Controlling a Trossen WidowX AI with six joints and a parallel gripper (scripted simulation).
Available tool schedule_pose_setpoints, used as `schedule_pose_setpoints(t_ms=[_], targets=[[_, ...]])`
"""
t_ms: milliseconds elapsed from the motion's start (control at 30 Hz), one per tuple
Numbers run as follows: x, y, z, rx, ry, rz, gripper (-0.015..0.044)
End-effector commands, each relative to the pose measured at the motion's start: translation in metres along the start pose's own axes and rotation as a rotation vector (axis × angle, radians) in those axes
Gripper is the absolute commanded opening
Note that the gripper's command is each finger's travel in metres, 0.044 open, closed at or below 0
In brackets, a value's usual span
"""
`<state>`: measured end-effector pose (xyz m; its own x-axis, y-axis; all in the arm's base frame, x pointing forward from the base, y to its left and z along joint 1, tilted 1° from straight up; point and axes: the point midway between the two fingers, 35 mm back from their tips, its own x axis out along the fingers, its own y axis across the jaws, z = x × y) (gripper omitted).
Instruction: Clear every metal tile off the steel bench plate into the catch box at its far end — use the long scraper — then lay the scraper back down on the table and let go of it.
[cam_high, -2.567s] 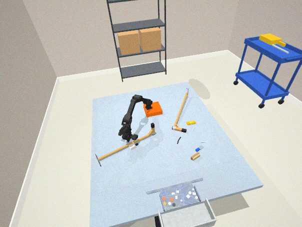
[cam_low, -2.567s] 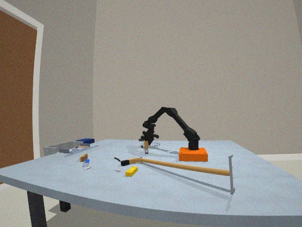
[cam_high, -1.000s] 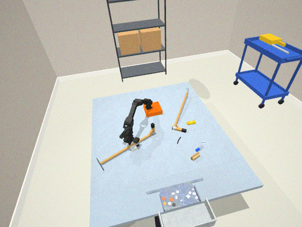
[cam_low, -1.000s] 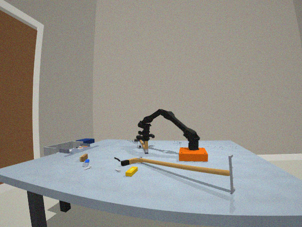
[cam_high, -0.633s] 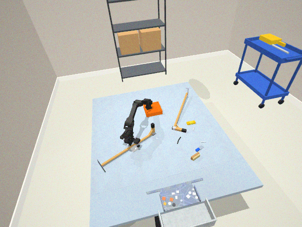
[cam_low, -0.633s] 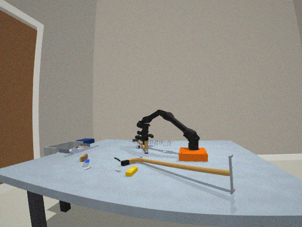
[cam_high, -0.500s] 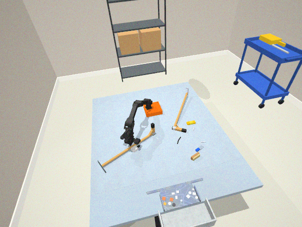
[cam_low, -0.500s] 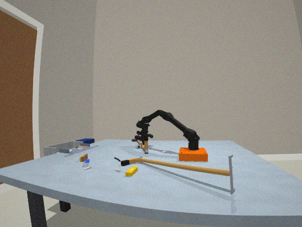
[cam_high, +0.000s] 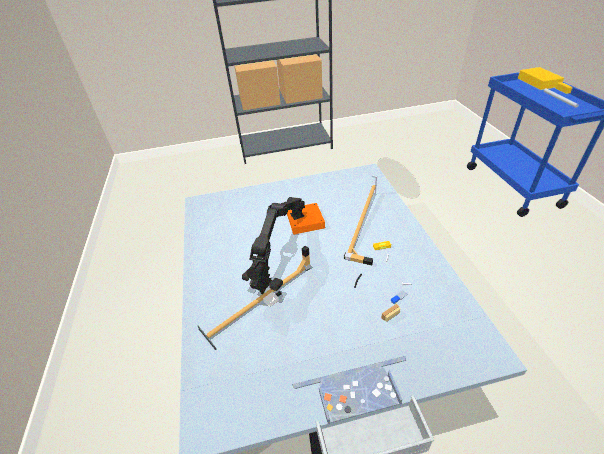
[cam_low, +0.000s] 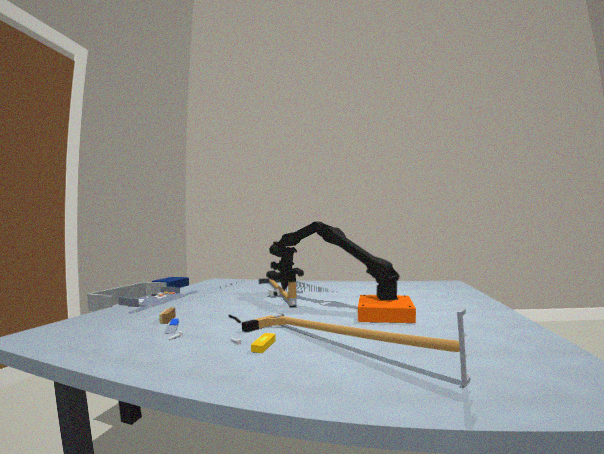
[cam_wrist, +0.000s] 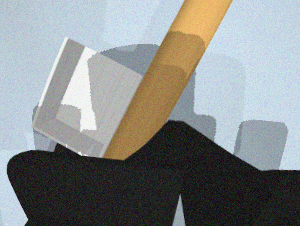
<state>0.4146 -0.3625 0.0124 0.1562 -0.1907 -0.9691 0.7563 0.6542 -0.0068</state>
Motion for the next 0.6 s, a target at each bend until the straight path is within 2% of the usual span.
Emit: schedule_pose_setpoints(t_ms=[0,167,567], targets=[[0.005,0.011,-0.002,-0.006,0.01,0.009,0.0],[0.006,0.012,-0.001,-0.006,0.01,0.009,0.0],[-0.04,0.004,0.009,0.0,-0.036,0.006,0.0]])
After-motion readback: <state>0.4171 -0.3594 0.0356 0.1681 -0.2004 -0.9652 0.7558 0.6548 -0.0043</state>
